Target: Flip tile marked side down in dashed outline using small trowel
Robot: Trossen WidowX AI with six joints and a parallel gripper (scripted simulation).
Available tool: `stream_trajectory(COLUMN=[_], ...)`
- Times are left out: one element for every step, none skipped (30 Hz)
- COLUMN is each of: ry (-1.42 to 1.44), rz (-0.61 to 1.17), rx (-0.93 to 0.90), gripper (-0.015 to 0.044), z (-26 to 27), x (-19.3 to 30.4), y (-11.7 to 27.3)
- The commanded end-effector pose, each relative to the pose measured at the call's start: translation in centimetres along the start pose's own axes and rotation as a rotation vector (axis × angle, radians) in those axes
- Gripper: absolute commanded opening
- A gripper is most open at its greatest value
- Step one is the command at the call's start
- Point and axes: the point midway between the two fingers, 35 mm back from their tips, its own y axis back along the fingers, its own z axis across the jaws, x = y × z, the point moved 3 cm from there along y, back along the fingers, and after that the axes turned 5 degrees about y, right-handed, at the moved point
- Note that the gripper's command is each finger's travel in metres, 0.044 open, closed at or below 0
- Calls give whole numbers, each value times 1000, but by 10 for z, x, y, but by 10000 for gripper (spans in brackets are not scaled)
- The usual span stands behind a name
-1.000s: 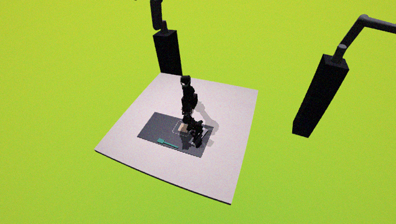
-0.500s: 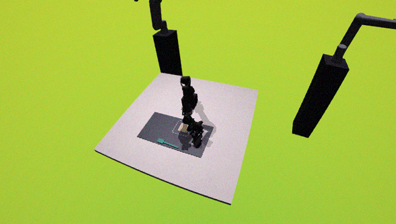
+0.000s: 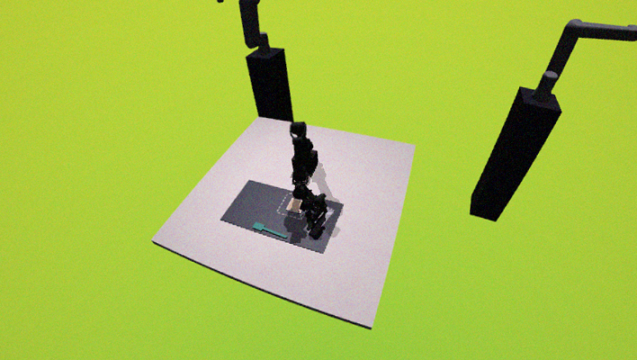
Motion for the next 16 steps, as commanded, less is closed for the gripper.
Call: stream_trajectory(ry=[2,2,2,2,1,1,1,0,0,0,0,0,0,0,0,-1], rz=[-2,-2,-2,-3,-3,-3,-3,-3,-3,-3,-3,-3,-4,-4,-5,-6], rx=[-1,0,0,1,1,2,2,2,2,2,2,2,2,3,3,3], gripper=[300,300,300,300,300,300,300,300,300,300,300,300,300,300,300,300], z=[0,0,0,0,0,0,-1,-1,-1,-1,-1,-1,0,4,9,16], x=[-1,-1,-2,-2,-1,-1,-1,-1,0,0,0,0,0,1,4,7], y=[16,21,25,30,35,39,44,49,52,54,55,55,57,62,71,82])
